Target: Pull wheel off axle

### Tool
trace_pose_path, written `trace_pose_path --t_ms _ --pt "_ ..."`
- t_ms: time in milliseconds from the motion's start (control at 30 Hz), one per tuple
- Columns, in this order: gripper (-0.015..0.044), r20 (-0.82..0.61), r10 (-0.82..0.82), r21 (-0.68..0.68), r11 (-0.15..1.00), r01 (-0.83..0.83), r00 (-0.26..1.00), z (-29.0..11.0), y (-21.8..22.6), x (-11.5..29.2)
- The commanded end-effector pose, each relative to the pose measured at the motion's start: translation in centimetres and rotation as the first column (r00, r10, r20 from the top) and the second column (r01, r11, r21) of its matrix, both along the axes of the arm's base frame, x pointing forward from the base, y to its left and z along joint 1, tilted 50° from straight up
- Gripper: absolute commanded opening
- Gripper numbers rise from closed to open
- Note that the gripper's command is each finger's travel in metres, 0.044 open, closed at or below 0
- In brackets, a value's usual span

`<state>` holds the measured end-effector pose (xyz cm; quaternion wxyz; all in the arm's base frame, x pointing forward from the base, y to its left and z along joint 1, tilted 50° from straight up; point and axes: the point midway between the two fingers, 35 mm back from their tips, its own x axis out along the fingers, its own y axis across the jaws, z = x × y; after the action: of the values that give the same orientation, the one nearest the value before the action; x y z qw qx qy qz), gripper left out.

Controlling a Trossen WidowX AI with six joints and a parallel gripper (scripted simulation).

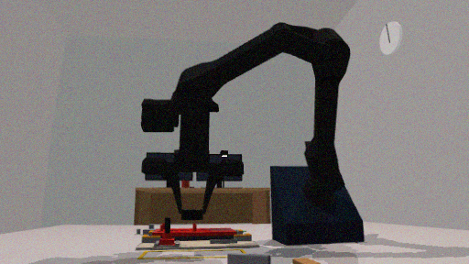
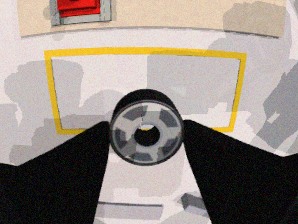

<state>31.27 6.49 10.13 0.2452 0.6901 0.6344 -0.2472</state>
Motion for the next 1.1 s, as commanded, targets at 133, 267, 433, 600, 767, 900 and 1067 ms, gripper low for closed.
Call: trace_pose_path --t_ms 133,267,433,600,767,900,1067 --pt "0.0 -0.01 0.003 0.007 1.0 -0.003 1.0 -2.8 3.4 0.0" --pt "0.0 -0.01 0.004 0.012 1.0 -0.004 1.0 -3.9 4.9 -0.1" --pt "0.0 -0.01 0.004 0.013 1.0 -0.004 1.0 -4.1 5.2 -0.1" --pt "0.0053 -0.003 0.004 0.009 1.0 -0.004 1.0 -3.8 4.9 0.0" --pt "0.0184 -0.003 0.004 0.009 1.0 -0.004 1.0 -3.8 4.9 0.0" --pt "0.0289 -0.003 0.004 0.009 1.0 -0.004 1.0 -3.7 4.8 0.0" --pt "0.03 -0.007 0.004 0.006 1.0 -0.004 1.0 -1.7 2.3 0.0"
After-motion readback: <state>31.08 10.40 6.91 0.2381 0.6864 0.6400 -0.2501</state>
